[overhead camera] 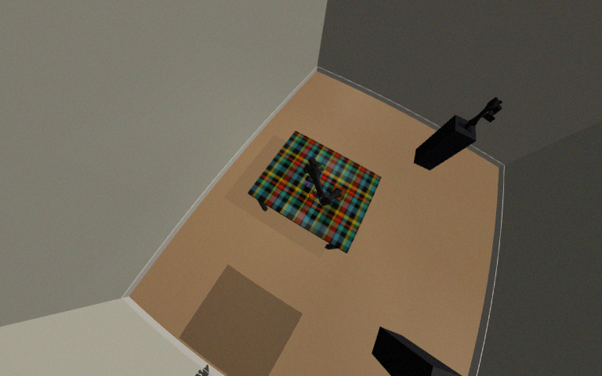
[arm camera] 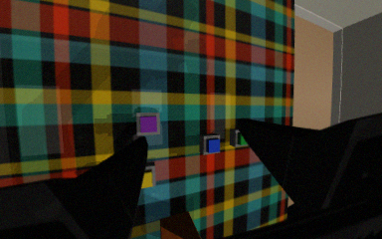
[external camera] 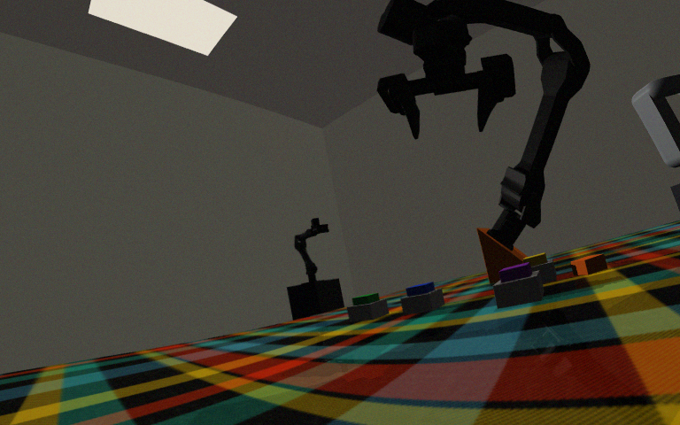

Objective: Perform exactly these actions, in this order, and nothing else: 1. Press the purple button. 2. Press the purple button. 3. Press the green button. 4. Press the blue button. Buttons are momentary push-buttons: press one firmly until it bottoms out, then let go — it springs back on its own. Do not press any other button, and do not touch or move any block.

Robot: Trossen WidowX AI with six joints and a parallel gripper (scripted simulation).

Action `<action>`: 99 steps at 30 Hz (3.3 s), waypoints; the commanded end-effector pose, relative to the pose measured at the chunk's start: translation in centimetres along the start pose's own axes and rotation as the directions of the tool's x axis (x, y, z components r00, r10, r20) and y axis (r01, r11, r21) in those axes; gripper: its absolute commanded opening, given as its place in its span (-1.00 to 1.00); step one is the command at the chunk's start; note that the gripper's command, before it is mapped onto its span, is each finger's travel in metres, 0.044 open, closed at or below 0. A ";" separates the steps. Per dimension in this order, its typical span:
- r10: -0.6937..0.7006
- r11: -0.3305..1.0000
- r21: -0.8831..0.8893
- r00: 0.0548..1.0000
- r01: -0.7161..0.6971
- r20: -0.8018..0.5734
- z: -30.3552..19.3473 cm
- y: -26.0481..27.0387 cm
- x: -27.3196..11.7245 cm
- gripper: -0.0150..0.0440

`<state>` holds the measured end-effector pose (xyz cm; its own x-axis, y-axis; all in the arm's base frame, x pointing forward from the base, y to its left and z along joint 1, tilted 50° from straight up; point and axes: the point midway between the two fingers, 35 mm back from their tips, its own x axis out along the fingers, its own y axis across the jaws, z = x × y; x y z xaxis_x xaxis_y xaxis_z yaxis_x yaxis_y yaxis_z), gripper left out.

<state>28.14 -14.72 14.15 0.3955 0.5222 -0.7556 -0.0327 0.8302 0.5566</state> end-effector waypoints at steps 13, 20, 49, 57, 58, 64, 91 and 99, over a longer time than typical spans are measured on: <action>0.253 0.955 0.221 0.934 -0.199 -0.252 -1.5 4.8 8.4 0.69; 0.257 0.954 0.221 0.933 -0.203 -0.251 -2.9 6.2 13.1 0.06; 0.257 0.954 0.221 0.933 -0.203 -0.251 -3.3 6.6 14.9 -0.42; 0.258 0.954 0.221 0.933 -0.204 -0.251 -3.7 7.0 16.0 -0.42; 0.258 0.954 0.221 0.933 -0.204 -0.251 -3.7 7.0 16.1 -0.42; 0.258 0.954 0.221 0.933 -0.205 -0.251 -3.7 7.0 16.1 -0.42; 0.257 0.954 0.221 0.933 -0.203 -0.251 -2.9 6.2 13.2 -0.42; 0.256 0.954 0.221 0.933 -0.203 -0.251 -3.2 6.5 14.4 -0.42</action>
<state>30.77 -1.62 6.21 0.1336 0.7476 -0.6505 0.0843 0.6455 0.7591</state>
